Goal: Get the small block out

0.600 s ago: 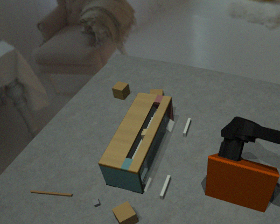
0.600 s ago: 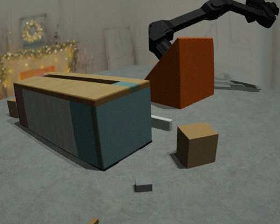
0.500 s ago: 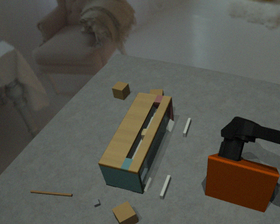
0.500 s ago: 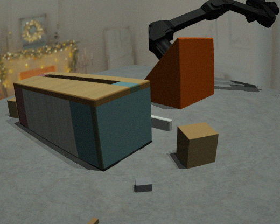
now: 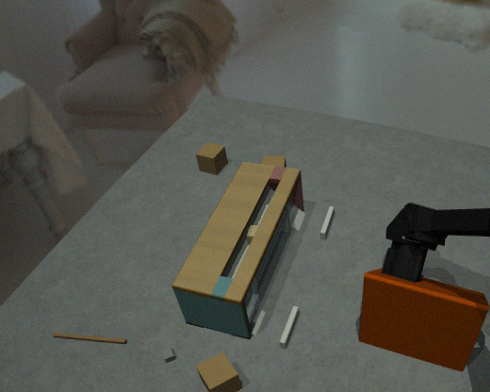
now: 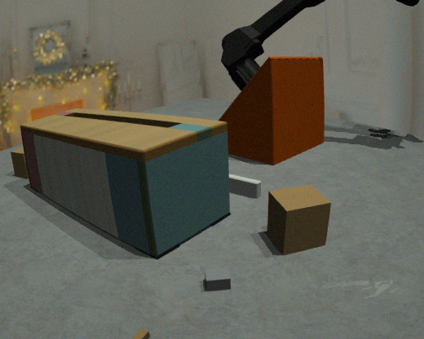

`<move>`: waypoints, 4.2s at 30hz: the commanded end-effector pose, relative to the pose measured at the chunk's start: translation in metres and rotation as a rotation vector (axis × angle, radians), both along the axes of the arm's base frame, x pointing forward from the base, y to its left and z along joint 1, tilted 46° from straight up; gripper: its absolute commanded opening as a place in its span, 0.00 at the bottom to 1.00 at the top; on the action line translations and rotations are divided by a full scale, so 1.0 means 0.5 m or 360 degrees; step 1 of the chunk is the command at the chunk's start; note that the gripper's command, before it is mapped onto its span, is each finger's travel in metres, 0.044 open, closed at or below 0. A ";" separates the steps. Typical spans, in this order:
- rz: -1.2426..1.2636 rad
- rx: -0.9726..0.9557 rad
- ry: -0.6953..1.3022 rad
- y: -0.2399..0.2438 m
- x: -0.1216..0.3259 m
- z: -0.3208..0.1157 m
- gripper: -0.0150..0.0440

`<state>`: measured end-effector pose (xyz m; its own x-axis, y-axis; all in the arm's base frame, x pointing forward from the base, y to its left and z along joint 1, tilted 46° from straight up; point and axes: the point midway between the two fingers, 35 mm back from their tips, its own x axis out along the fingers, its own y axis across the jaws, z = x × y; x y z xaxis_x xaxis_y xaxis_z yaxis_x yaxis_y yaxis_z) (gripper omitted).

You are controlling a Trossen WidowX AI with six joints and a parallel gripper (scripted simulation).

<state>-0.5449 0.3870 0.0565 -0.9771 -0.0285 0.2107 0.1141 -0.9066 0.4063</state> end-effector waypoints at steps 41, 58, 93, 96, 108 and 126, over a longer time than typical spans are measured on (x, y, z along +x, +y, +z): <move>-0.1880 -0.0985 -0.2311 0.257 1.237 -0.311 0.93; -0.1102 -0.1894 -0.3382 -0.236 1.558 -0.239 0.93; 0.0471 -0.2354 -0.3487 -0.650 1.615 -0.051 0.93; 0.0470 -0.2353 -0.3487 -0.656 1.618 -0.058 0.93; 0.0469 -0.2351 -0.3488 -0.682 1.628 -0.087 0.93; 0.0475 -0.2358 -0.3490 -0.725 1.638 -0.125 0.93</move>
<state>0.2750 0.0305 -0.0022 0.1722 -0.8858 -0.4309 -0.9743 -0.2178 0.0583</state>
